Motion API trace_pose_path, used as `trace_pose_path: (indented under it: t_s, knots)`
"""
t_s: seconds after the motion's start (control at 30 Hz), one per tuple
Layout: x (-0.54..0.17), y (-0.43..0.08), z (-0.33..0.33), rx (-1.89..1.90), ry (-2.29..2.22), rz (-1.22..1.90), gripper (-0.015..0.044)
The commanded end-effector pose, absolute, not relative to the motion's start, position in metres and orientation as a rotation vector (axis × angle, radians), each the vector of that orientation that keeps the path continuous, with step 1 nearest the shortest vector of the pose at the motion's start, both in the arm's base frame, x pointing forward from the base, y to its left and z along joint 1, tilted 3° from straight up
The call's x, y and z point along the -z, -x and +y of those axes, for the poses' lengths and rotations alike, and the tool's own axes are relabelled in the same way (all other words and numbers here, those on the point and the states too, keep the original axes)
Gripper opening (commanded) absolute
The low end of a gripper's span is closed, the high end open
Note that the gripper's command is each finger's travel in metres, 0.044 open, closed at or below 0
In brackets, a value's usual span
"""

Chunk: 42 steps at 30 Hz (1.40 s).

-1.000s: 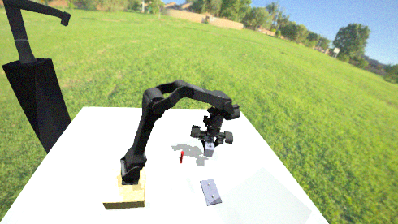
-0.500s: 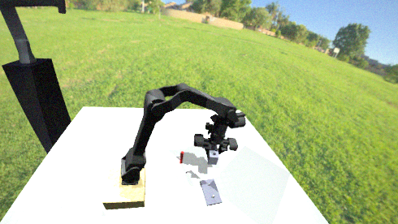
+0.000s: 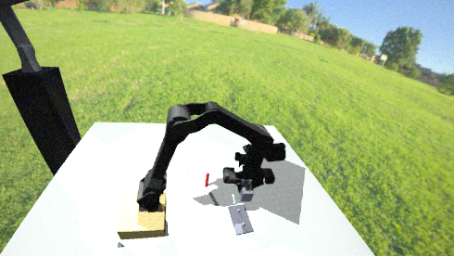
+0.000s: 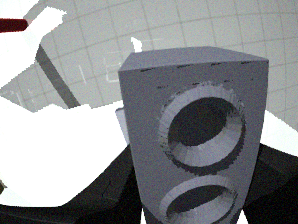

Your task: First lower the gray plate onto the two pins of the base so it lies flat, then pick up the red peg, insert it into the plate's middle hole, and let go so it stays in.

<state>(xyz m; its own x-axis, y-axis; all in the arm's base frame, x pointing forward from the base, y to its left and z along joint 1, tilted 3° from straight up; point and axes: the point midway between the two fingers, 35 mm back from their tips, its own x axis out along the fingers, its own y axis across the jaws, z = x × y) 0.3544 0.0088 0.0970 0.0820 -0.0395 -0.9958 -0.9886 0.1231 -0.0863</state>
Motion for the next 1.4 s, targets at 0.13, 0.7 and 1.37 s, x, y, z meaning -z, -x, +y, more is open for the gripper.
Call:
trace_pose_path:
  t_s: [0.13,0.7,1.37]
  knots:
    - [-0.083,-0.352,-0.013,-1.083,1.215,1.213,0.0000]
    - [-0.060,-0.344,-0.060,-1.158,1.300,1.172,0.0000]
    - [-0.059,-0.344,-0.061,-1.158,1.301,1.172,0.0000]
